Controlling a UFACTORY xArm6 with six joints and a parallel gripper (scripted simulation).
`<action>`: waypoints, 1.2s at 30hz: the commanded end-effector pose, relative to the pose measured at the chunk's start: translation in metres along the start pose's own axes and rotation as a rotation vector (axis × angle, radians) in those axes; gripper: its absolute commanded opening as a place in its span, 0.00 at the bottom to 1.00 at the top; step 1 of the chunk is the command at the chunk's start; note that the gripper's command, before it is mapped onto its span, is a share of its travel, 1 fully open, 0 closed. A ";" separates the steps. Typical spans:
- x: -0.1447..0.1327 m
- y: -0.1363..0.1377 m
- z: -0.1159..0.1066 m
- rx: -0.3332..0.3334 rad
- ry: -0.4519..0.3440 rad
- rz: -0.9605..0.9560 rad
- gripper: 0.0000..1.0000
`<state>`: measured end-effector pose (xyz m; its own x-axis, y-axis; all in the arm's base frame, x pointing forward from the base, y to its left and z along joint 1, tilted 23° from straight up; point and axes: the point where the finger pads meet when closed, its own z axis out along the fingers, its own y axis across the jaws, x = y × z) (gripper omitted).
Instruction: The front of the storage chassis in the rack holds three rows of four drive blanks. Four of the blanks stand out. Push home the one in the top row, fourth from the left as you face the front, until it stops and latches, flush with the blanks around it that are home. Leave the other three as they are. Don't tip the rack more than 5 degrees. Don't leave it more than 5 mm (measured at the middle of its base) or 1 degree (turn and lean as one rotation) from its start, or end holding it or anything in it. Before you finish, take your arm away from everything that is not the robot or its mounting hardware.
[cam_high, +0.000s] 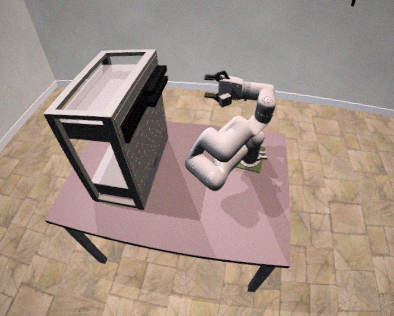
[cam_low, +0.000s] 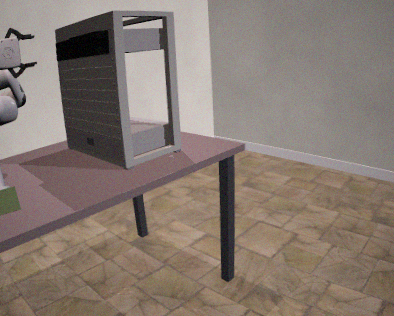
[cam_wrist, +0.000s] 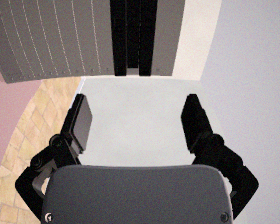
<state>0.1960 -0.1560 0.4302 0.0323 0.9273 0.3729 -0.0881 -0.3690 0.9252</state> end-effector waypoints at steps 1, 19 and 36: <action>0.002 -0.002 0.001 0.005 0.009 0.009 1.00; 0.003 -0.005 0.002 0.009 0.018 0.019 1.00; 0.003 -0.005 0.002 0.009 0.018 0.019 1.00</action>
<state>0.1990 -0.1512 0.4266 0.0118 0.9206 0.3904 -0.0796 -0.3883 0.9181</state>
